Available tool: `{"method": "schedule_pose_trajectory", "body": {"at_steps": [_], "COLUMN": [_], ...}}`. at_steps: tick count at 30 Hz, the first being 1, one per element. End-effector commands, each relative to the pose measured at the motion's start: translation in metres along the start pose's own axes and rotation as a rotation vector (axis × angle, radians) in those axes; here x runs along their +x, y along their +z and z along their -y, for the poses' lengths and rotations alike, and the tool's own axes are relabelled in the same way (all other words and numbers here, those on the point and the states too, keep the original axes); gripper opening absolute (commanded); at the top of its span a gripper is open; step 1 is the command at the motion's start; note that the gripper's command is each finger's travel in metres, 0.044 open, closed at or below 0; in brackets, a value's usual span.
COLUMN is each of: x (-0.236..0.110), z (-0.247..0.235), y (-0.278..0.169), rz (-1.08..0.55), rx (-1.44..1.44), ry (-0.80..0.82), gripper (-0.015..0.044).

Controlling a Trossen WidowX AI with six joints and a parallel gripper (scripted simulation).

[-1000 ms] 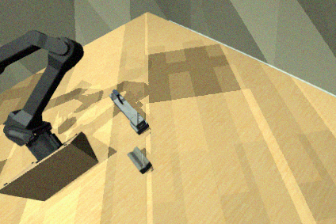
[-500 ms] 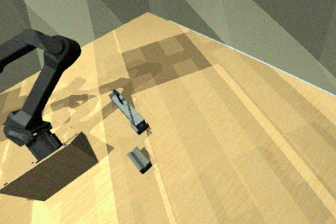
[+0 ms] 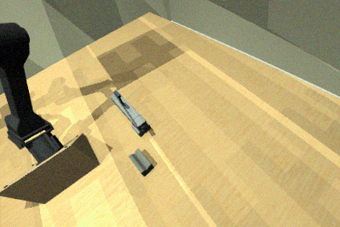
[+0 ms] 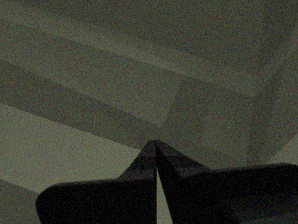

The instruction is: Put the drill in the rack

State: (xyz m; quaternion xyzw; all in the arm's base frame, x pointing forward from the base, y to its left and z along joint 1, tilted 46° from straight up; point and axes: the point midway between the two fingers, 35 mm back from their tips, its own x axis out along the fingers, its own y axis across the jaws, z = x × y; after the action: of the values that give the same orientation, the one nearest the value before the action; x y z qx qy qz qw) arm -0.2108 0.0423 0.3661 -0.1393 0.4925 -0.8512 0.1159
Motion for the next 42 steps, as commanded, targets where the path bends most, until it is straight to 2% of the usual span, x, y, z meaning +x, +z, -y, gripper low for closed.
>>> {"method": "schedule_pose_trajectory", "body": {"at_steps": [1,9,15,21,28,34,38,42], "x": [-0.019,-0.087,-0.181,-0.280,-0.380,-0.457,-0.488,-0.502], "z": [0.025,0.050,0.053,0.036,-0.007,-0.067,-0.113,-0.158], "y": [-0.044,-0.123,-0.171,-0.188,-0.172,-0.125,-0.085,-0.044], "rz": [-0.196,-0.535,-0.820,-1.038,-1.201,-1.295,-1.285,-1.180], "rx": [0.110,0.322,0.538,0.758,1.014,1.236,1.388,1.549], "ry": [-0.107,-0.302,-0.531,-0.786,-1.107,-1.473,-1.733,-2.000], "gripper": [0.0000,0.0000,0.0000,0.0000,0.0000,0.0000,0.0000,0.0000]}}
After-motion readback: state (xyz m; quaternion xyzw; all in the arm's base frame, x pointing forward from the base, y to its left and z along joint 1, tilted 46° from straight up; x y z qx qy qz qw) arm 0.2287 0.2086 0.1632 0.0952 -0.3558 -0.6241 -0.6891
